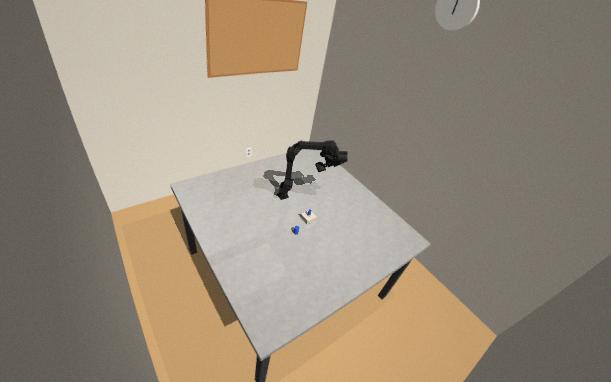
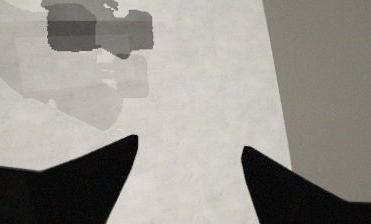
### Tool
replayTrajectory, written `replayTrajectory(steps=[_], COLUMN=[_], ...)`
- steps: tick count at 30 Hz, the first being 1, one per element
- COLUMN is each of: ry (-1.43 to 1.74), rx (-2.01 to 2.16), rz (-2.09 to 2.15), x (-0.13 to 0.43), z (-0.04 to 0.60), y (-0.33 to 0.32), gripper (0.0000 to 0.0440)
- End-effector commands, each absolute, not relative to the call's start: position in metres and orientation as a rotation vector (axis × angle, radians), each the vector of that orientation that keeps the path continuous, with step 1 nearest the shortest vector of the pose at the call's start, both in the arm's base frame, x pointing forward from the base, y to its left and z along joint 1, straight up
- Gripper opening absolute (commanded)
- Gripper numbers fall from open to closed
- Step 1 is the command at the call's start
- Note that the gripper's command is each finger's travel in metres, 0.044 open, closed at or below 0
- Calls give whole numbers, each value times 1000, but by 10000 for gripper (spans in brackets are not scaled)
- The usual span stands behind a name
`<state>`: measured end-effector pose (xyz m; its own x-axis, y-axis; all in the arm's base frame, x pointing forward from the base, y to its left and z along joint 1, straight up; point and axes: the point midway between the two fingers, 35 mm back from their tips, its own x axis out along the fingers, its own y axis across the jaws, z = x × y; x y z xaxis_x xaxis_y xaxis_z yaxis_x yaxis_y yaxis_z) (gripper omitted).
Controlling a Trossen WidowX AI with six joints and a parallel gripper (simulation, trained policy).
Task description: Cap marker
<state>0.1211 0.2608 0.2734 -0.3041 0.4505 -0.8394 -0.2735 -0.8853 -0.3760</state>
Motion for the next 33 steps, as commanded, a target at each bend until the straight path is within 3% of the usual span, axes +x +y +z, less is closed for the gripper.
replayTrajectory(steps=[1,33], ry=[-196,23], rx=[-1515,-1575], rz=[2201,1937], x=[135,245], z=[269,258], y=[258,188], gripper=[331,330])
